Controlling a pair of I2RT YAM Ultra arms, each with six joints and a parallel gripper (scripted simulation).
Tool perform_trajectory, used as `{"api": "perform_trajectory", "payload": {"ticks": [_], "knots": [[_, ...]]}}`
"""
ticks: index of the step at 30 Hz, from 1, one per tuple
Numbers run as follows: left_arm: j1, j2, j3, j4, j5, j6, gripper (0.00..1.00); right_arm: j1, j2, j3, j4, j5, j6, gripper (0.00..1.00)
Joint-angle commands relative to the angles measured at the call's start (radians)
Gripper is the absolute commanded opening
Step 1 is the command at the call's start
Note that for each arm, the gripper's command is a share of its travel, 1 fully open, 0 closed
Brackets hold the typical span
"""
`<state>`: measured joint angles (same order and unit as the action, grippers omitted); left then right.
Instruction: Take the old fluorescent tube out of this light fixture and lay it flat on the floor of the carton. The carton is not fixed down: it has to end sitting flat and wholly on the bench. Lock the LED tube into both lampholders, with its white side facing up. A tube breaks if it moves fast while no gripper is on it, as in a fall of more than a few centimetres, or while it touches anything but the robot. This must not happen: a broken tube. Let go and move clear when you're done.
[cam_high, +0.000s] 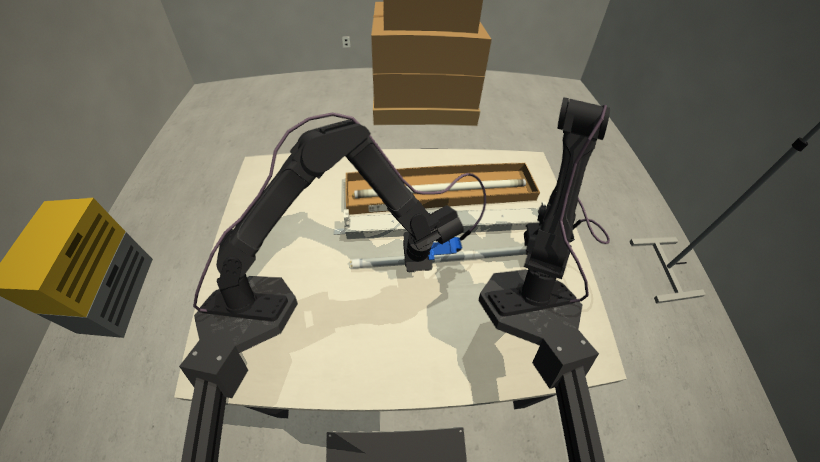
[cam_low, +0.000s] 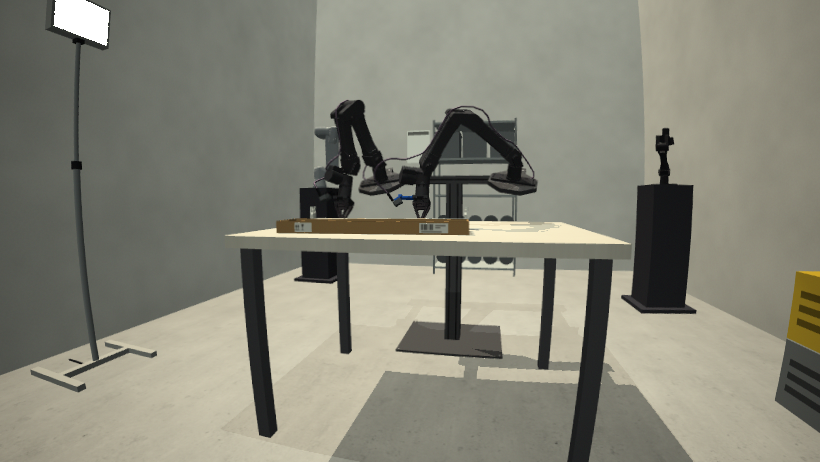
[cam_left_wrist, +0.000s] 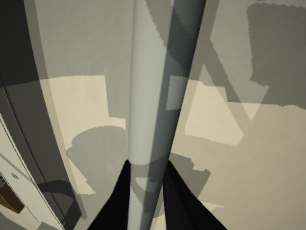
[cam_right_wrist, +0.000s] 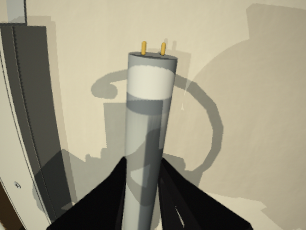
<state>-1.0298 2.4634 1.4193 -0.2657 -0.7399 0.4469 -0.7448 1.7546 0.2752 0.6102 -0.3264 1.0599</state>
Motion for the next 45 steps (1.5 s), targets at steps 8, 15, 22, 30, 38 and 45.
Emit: {"api": "perform_trajectory", "payload": {"ticks": [8, 15, 22, 30, 38, 45], "knots": [[-0.048, -0.009, -0.031, 0.110, -0.088, 0.013, 0.49, -0.048, 0.068, -0.070, 0.230, -0.035, 0.008, 0.11], [-0.052, -0.012, -0.030, 0.113, -0.088, 0.012, 0.49, -0.051, 0.064, -0.059, 0.230, -0.037, 0.005, 0.11], [-0.052, -0.012, -0.030, 0.109, -0.088, 0.012, 0.49, -0.051, 0.065, -0.059, 0.230, -0.037, 0.005, 0.11], [-0.094, -0.059, -0.020, -0.023, -0.104, -0.079, 0.49, -0.051, 0.065, -0.059, 0.230, -0.037, 0.005, 0.11], [-0.145, -0.113, -0.017, -0.111, -0.115, -0.150, 0.49, -0.051, 0.065, -0.059, 0.230, -0.037, 0.005, 0.11], [-0.139, -0.089, -0.073, -0.089, -0.112, -0.133, 0.49, -0.051, 0.065, -0.059, 0.230, -0.037, 0.005, 0.11]]}}
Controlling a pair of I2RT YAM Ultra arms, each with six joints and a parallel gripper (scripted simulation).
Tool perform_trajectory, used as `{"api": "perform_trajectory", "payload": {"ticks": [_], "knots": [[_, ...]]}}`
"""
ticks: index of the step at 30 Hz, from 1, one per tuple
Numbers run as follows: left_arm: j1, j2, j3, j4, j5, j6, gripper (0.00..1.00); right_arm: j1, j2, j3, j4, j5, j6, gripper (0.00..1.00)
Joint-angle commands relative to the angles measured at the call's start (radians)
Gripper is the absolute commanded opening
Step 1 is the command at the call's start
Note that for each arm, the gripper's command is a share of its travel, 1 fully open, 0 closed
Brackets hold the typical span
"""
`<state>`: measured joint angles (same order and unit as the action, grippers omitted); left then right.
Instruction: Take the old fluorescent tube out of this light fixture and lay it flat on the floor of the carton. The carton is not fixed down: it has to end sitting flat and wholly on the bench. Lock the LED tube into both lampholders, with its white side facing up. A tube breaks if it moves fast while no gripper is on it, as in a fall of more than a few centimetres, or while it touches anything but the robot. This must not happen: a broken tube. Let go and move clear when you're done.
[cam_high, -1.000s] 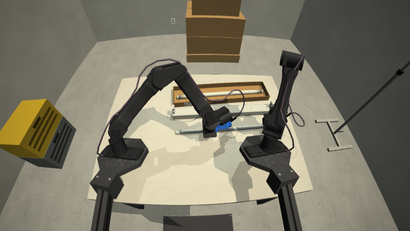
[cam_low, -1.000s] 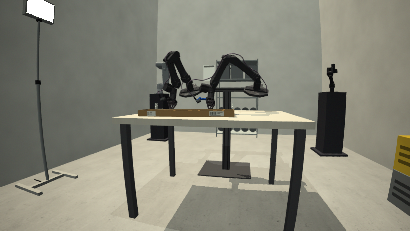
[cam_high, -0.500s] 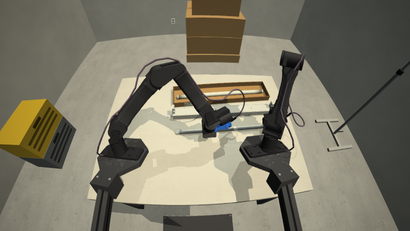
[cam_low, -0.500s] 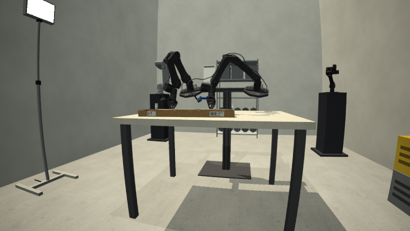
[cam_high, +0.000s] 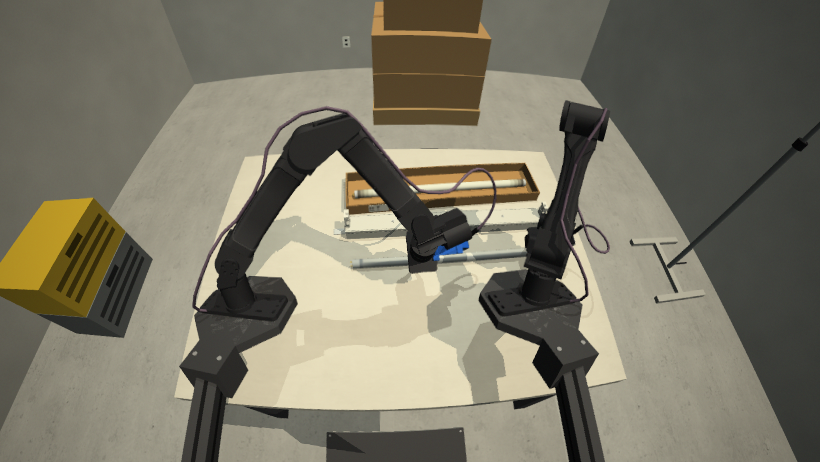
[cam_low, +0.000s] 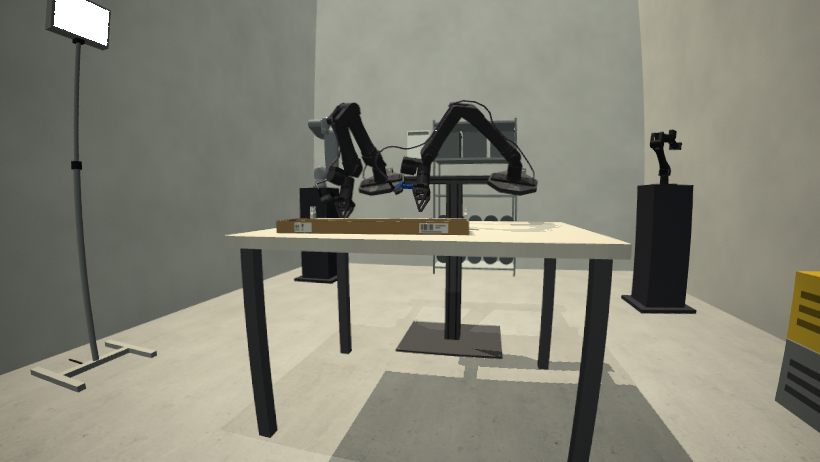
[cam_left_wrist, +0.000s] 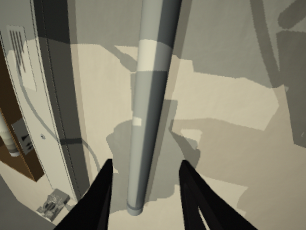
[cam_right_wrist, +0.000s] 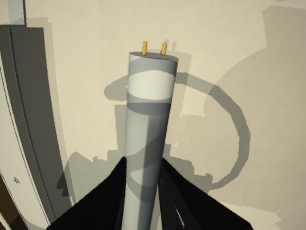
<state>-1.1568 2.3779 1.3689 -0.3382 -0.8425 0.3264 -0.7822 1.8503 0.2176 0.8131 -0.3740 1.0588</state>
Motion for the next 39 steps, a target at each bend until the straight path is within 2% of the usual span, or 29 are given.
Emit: {"api": "perform_trajectory", "payload": {"ticks": [1, 9, 39], "knots": [[-0.012, 0.000, -0.010, -0.018, -0.010, -0.013, 0.49, -0.014, -0.031, -0.001, 0.027, 0.011, 0.006, 0.11], [-0.003, 0.005, 0.036, -0.017, -0.009, -0.012, 0.49, -0.014, -0.031, -0.001, 0.027, 0.011, 0.006, 0.11], [-0.002, -0.023, 0.014, -0.015, -0.009, -0.012, 0.49, -0.014, -0.031, -0.001, 0.027, 0.011, 0.006, 0.11]]}}
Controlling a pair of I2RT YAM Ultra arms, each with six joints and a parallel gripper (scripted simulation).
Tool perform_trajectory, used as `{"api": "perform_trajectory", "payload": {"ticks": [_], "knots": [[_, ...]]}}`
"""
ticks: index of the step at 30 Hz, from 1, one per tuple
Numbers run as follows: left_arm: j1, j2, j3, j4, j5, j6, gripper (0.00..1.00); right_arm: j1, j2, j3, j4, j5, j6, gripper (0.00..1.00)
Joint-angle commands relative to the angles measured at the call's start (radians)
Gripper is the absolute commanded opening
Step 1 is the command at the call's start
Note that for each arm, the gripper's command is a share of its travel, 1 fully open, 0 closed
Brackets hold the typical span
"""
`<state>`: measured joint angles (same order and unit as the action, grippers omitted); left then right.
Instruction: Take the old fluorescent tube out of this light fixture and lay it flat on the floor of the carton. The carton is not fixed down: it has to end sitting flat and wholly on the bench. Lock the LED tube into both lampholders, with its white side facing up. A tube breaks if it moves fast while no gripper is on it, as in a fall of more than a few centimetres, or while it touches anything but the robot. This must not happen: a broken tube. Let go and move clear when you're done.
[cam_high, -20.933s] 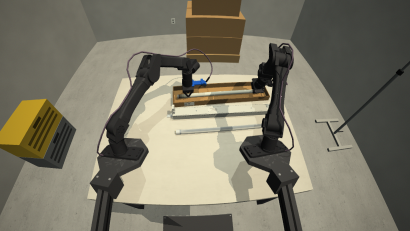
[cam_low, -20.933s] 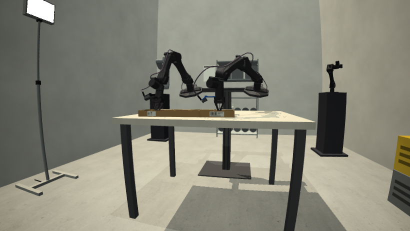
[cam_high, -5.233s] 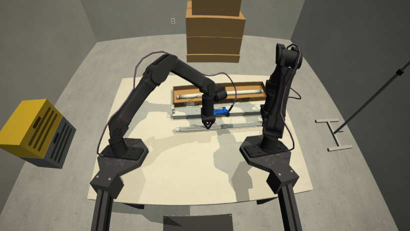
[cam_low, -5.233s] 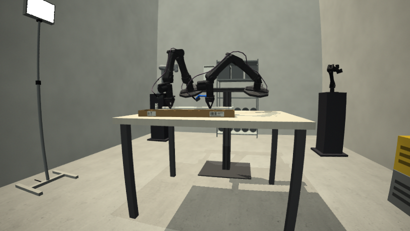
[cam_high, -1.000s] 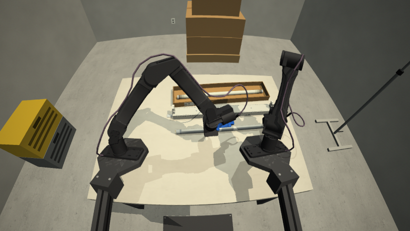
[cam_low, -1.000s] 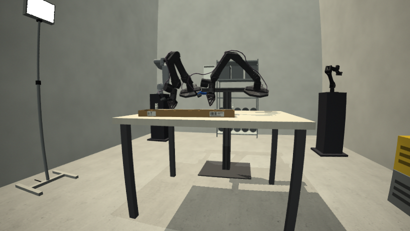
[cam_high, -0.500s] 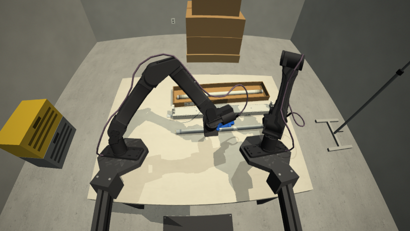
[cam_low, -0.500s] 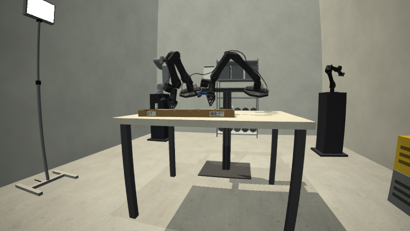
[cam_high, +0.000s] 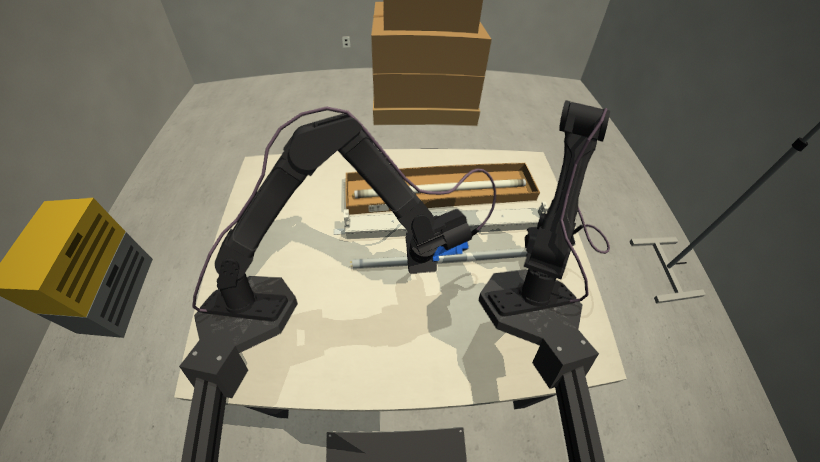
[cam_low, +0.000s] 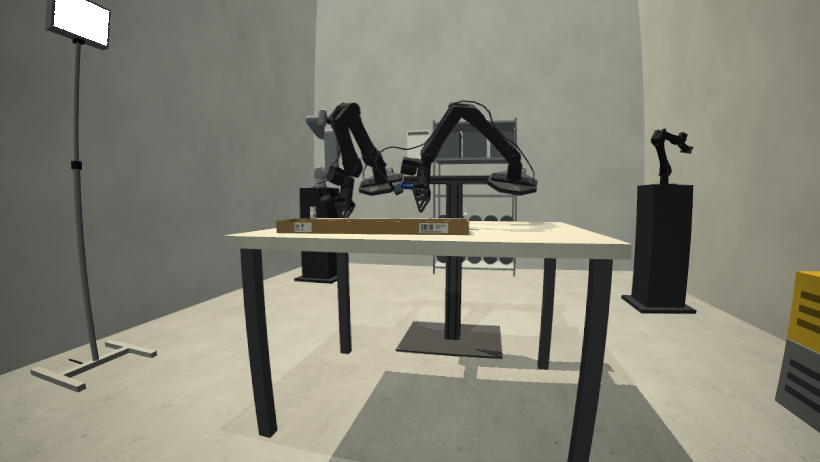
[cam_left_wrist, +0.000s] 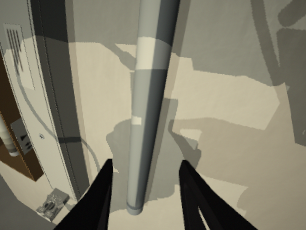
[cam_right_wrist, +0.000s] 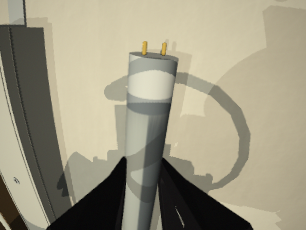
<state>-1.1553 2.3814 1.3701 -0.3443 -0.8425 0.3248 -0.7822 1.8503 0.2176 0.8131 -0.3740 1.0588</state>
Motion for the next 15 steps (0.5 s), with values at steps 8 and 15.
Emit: {"api": "perform_trajectory", "payload": {"ticks": [8, 15], "knots": [[0.043, 0.011, 0.060, -0.073, 0.100, 0.045, 0.49, -0.014, -0.031, -0.001, 0.027, 0.011, 0.006, 0.11], [0.075, 0.022, 0.142, -0.192, 0.217, 0.074, 0.49, -0.014, -0.031, -0.001, 0.027, 0.011, 0.006, 0.11]]}}
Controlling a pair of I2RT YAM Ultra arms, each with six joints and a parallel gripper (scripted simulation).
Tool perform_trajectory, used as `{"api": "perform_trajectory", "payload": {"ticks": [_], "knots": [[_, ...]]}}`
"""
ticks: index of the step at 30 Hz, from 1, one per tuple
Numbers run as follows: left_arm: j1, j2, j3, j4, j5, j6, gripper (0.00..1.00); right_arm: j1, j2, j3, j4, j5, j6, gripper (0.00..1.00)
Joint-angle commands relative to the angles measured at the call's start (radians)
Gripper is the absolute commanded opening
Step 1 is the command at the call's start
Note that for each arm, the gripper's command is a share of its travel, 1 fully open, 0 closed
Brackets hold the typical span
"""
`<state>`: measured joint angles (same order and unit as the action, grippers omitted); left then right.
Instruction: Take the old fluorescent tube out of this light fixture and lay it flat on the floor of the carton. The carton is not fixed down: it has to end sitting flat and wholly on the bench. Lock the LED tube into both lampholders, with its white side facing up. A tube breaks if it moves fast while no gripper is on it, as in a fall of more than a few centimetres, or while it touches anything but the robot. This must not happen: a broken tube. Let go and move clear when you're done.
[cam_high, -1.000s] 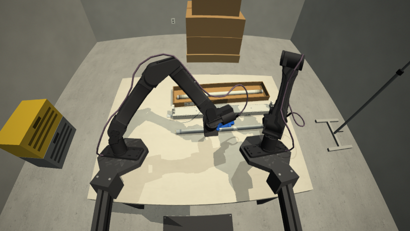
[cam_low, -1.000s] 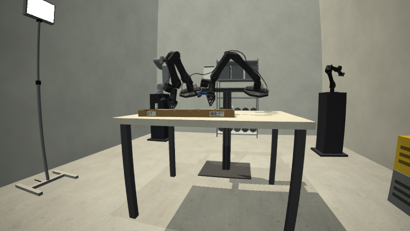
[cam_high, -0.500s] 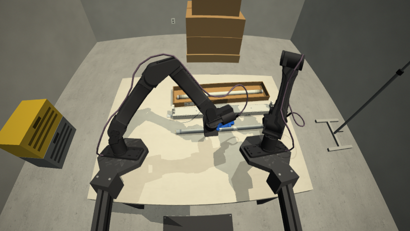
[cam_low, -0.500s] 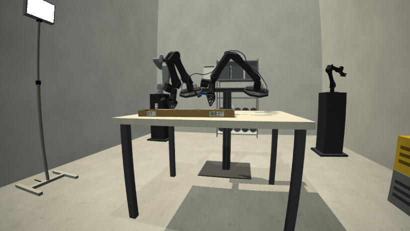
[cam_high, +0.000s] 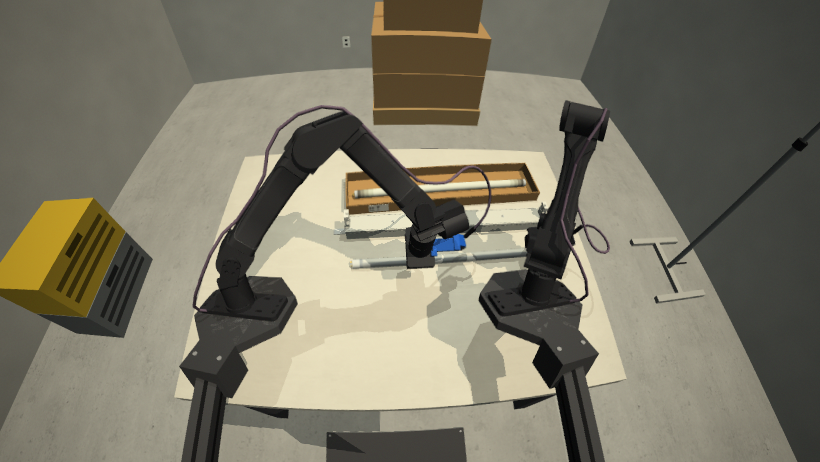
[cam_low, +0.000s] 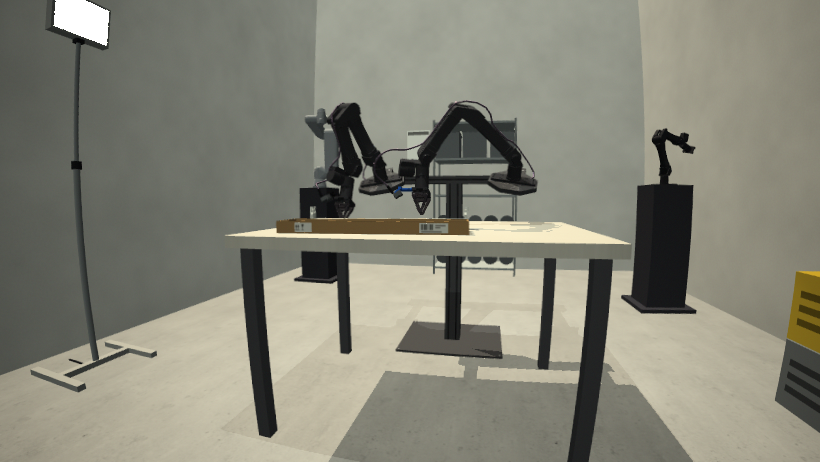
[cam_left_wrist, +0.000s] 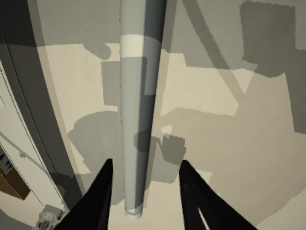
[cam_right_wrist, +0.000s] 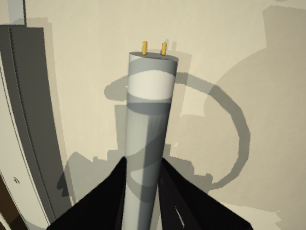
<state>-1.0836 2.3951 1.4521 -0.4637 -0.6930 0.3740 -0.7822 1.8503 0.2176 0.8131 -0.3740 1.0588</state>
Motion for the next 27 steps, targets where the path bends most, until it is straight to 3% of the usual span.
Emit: {"api": "perform_trajectory", "payload": {"ticks": [1, 4, 6, 10, 12, 15, 16, 17, 27], "knots": [[0.014, 0.010, 0.073, -0.088, 0.086, 0.032, 0.49, -0.014, -0.031, -0.001, 0.027, 0.011, 0.006, 0.11], [0.066, 0.005, 0.128, -0.175, 0.207, 0.068, 0.49, -0.014, -0.031, -0.001, 0.027, 0.011, 0.006, 0.11], [0.064, 0.025, 0.156, -0.185, 0.187, 0.061, 0.49, -0.014, -0.031, -0.001, 0.027, 0.011, 0.006, 0.11], [0.120, 0.022, 0.220, -0.282, 0.315, 0.098, 0.49, -0.014, -0.031, -0.001, 0.027, 0.011, 0.006, 0.11], [0.120, 0.022, 0.220, -0.282, 0.315, 0.098, 0.49, -0.014, -0.031, -0.001, 0.027, 0.011, 0.006, 0.11], [0.172, 0.029, 0.293, -0.400, 0.459, 0.134, 0.49, -0.014, -0.031, -0.001, 0.027, 0.011, 0.006, 0.11], [0.105, 0.066, 0.297, -0.404, 0.416, 0.124, 0.49, -0.014, -0.031, -0.001, 0.027, 0.011, 0.006, 0.11], [0.155, 0.065, 0.330, -0.387, 0.395, 0.117, 0.49, -0.014, -0.031, -0.001, 0.027, 0.011, 0.006, 0.11], [0.248, 0.096, 0.469, -0.597, 0.639, 0.191, 0.49, -0.014, -0.031, -0.001, 0.027, 0.011, 0.006, 0.11]]}}
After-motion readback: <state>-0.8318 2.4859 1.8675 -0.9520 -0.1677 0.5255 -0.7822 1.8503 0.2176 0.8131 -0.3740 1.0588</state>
